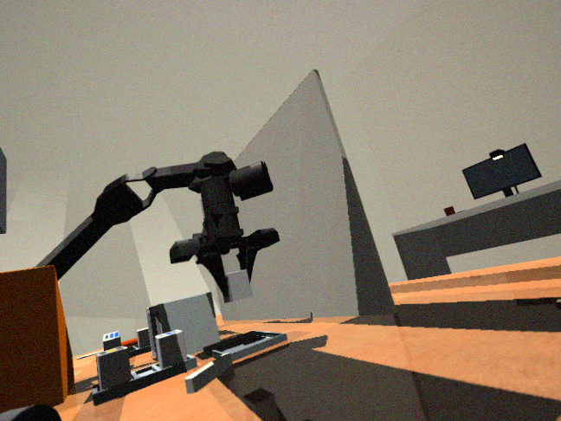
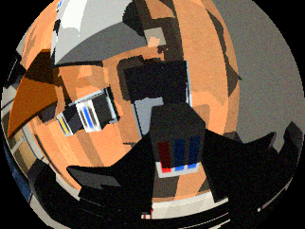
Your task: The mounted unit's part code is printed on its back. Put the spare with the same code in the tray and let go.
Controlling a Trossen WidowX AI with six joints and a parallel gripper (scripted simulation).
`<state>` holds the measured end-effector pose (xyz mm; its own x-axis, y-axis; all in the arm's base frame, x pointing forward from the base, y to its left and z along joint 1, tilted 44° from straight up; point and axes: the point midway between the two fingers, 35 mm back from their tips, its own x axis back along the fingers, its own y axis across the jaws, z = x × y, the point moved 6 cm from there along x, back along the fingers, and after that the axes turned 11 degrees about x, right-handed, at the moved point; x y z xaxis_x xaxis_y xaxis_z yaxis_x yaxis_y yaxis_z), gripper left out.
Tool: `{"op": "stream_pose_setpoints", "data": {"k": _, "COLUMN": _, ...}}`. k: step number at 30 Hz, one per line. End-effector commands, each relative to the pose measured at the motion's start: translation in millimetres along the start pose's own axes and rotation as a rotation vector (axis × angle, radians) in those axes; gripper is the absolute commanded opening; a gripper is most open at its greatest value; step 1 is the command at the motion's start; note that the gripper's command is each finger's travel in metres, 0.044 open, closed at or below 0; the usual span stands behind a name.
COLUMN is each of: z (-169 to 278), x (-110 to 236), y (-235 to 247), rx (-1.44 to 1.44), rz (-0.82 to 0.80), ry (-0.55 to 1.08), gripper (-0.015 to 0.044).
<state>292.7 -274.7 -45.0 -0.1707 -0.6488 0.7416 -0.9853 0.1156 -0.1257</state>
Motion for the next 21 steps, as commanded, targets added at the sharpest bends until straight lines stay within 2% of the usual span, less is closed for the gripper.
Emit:
{"op": "stream_pose_setpoints", "data": {"k": 1, "z": -0.2, "x": -3.7, "y": 0.0, "rx": -0.004, "rz": 0.003, "ry": -0.003, "gripper": 0.0000}}
{"op": "stream_pose_setpoints", "data": {"k": 21, "z": -0.8, "x": -19.9, "y": 0.4, "rx": -0.004, "rz": 0.003, "ry": -0.004, "gripper": 0.0000}}
